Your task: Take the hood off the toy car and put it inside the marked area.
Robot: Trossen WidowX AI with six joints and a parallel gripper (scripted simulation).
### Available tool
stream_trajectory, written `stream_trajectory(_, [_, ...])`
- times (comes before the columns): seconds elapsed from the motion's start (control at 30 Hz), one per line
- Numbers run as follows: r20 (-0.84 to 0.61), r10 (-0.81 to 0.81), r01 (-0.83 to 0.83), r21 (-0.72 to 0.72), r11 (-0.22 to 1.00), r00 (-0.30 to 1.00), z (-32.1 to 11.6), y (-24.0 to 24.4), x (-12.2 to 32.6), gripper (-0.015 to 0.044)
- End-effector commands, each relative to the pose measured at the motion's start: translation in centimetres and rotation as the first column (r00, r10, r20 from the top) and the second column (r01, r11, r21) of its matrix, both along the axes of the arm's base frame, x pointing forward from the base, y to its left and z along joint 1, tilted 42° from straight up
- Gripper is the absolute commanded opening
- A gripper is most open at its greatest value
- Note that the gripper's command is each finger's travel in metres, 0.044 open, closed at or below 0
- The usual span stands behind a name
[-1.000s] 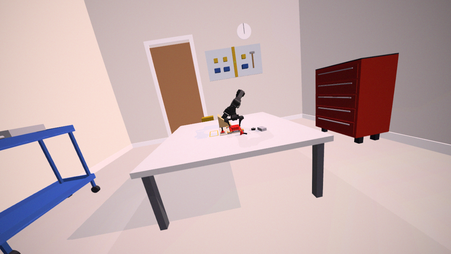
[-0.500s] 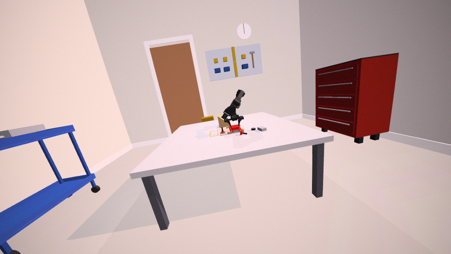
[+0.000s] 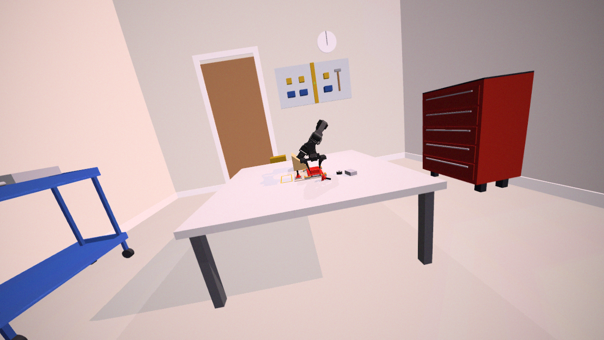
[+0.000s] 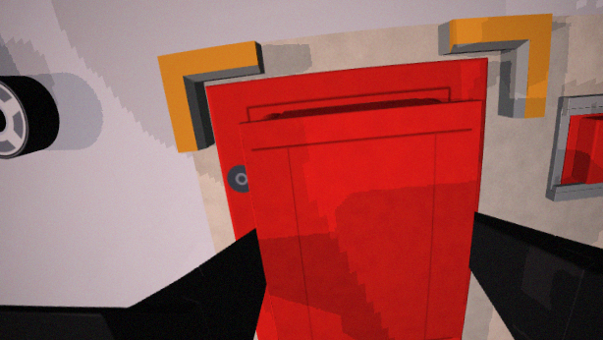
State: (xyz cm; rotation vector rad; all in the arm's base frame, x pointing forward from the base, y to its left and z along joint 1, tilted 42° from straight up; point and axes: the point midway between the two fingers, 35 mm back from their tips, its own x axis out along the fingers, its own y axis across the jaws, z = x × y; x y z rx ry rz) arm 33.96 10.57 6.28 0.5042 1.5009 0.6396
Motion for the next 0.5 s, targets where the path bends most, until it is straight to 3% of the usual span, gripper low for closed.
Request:
stream_trajectory(0.0, [0.006,0.002,-0.002,-0.001,1.000,1.000,0.32,-0.19,0.11,0.0000])
stream_trajectory(0.47, [0.005,0.002,-0.002,-0.001,1.000,1.000,0.99,-0.81,0.16,0.0000])
